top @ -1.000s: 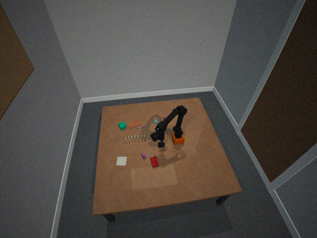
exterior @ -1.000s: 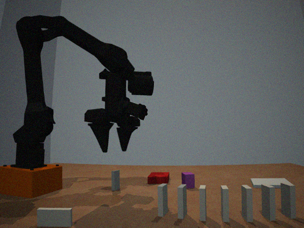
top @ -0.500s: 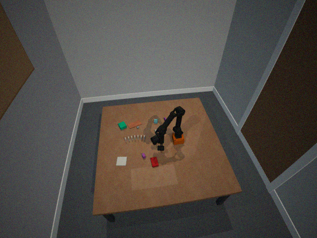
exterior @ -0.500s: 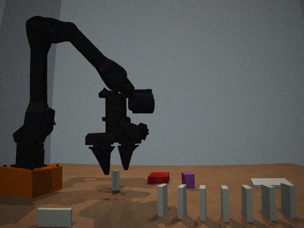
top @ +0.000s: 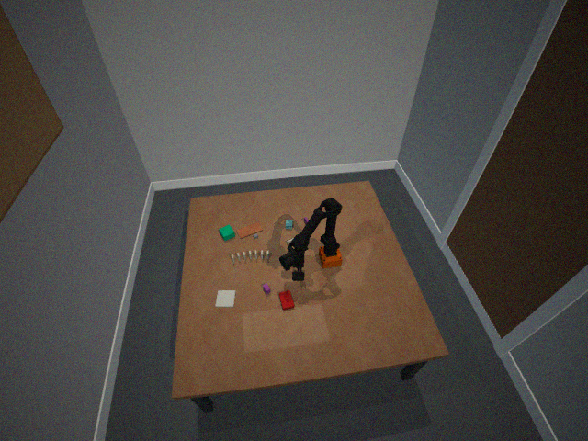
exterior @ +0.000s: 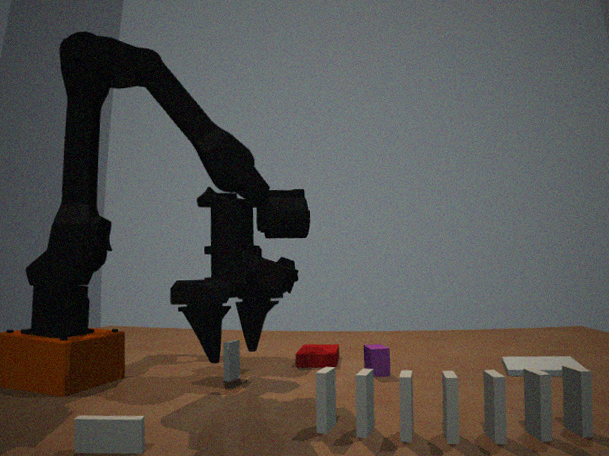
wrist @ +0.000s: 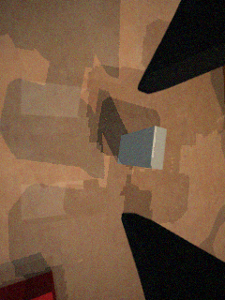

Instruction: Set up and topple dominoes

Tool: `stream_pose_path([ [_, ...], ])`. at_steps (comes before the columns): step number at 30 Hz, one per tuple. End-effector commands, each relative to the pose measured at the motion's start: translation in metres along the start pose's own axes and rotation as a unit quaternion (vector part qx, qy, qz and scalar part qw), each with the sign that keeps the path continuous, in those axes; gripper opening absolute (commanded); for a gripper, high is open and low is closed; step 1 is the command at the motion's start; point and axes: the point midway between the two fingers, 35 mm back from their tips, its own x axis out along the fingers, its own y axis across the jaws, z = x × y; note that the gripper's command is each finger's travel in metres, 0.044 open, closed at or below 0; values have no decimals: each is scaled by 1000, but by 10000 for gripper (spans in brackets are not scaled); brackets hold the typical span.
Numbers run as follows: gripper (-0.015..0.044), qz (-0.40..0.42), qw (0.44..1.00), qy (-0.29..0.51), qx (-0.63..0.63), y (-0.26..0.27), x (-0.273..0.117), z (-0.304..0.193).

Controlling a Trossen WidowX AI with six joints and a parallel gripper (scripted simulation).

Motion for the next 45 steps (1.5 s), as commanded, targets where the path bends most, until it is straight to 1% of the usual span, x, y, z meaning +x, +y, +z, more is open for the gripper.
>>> stream_pose_path([
  [1, 387, -3, 1000, 8, -2, -2, 5, -4],
  [11, 125, -3, 1000, 8, -2, -2, 5, -4],
  [12, 107, -3, 1000, 8, -2, -2, 5, -4],
  [23, 107, -3, 1000, 8, -2, -1, 3, -3],
  [25, 107, -3, 1000, 8, -2, 2, -15, 2],
  [30, 107, -2, 1000, 5, -1, 5, -92, 6],
  [33, 107, -2, 1000, 4, 0, 1, -124, 2],
  [35, 107, -3, 1000, 4, 0, 0, -131, 0],
  [43, 107, -3, 1000, 4, 0, 0, -131, 0],
  [45, 107, -2, 1000, 5, -1, -3, -131, 7],
])
